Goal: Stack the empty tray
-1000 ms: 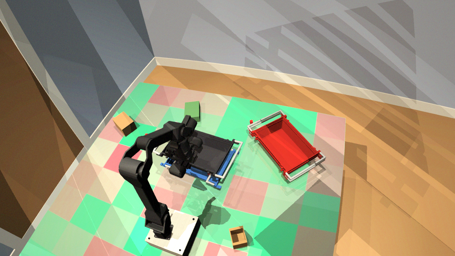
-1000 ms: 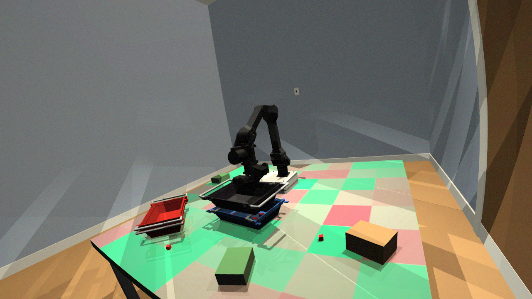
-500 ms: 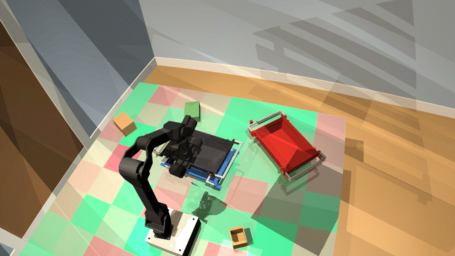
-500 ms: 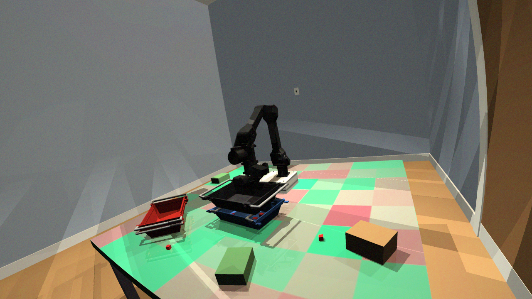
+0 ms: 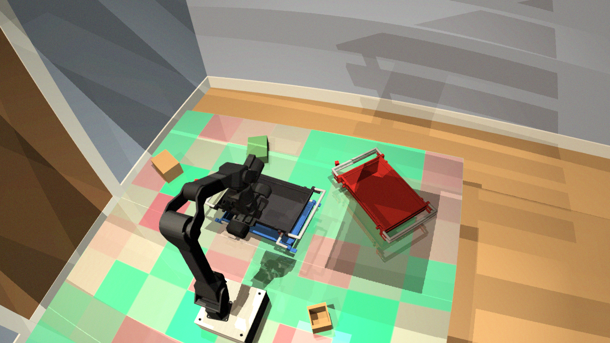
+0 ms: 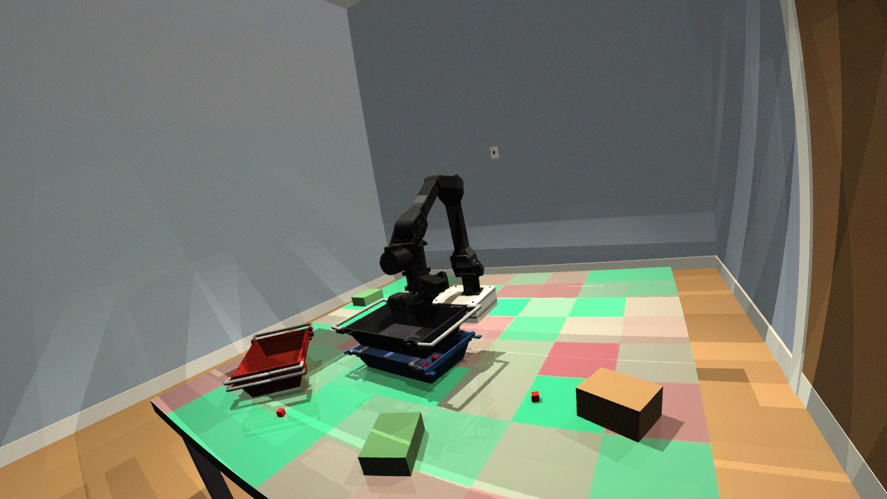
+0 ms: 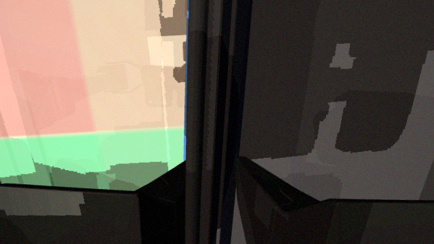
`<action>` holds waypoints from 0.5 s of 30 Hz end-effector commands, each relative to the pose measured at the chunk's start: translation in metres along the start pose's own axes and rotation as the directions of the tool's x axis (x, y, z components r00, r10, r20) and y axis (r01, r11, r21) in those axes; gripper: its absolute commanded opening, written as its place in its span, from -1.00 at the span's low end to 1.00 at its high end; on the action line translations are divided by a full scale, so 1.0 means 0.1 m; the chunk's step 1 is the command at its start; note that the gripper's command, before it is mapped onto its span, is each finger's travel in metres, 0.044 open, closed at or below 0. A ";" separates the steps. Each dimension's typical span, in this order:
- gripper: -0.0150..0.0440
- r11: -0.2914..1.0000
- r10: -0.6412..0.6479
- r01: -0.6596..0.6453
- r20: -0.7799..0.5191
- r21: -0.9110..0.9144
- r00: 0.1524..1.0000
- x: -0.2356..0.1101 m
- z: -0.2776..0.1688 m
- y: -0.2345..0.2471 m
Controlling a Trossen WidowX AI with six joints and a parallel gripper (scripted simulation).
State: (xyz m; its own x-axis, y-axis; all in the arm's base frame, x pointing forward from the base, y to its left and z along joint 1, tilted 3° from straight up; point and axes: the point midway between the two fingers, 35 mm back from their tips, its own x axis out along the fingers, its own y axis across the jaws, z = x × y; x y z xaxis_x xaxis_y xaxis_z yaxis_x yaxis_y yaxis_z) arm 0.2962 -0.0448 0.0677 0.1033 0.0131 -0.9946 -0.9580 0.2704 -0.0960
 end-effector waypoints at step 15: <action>-0.34 0.999 0.037 -0.037 0.000 0.006 0.999 0.06 0.00 0.08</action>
State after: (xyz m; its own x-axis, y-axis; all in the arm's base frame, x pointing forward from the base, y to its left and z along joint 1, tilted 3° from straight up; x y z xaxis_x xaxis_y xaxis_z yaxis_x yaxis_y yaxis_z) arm 0.2962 -0.0448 0.0676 0.1034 0.0131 -0.9946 -0.9580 0.2704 -0.0960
